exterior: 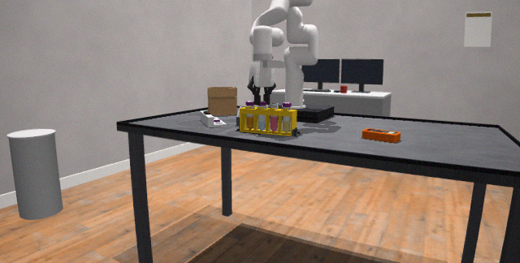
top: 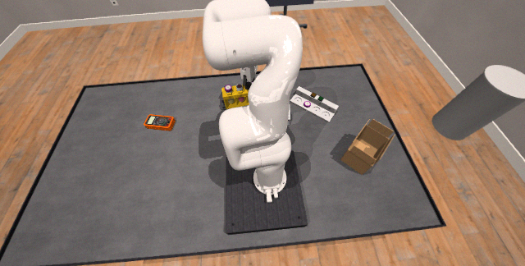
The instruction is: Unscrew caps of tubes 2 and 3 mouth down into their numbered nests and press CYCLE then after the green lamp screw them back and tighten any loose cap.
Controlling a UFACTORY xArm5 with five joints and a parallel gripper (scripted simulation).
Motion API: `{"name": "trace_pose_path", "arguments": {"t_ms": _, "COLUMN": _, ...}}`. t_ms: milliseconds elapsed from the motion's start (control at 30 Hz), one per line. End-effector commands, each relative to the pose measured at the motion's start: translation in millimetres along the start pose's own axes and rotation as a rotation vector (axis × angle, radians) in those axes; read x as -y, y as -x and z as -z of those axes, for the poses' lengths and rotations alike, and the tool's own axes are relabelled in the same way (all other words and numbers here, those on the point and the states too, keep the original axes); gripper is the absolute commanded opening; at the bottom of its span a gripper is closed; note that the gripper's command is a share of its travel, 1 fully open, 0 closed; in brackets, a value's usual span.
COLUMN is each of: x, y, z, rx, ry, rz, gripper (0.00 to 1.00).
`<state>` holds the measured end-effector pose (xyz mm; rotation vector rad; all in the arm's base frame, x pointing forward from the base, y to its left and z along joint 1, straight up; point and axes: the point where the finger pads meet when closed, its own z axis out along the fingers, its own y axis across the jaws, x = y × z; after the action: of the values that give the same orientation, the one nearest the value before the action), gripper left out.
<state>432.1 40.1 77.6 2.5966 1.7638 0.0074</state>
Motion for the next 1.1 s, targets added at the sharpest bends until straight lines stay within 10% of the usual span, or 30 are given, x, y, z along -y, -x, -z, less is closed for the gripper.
{"name": "trace_pose_path", "arguments": {"t_ms": 0, "x": -1.2, "y": -0.7, "z": 1.4, "rx": -0.007, "ry": 0.001, "rz": -0.251, "gripper": 0.46}}
{"name": "trace_pose_path", "arguments": {"t_ms": 233, "x": -1.2, "y": -0.7, "z": 1.4, "rx": -0.007, "ry": 0.001, "rz": -0.314, "gripper": 0.46}}
{"name": "trace_pose_path", "arguments": {"t_ms": 267, "x": -1.2, "y": -0.7, "z": 1.4, "rx": -0.007, "ry": 0.001, "rz": -0.314, "gripper": 0.00}}
{"name": "trace_pose_path", "arguments": {"t_ms": 733, "x": -1.2, "y": -0.7, "z": 1.4, "rx": -0.007, "ry": 0.001, "rz": -0.314, "gripper": 0.00}}
{"name": "trace_pose_path", "arguments": {"t_ms": 1067, "x": -1.2, "y": -0.7, "z": 1.5, "rx": -0.007, "ry": 0.002, "rz": 0.086, "gripper": 0.00}}
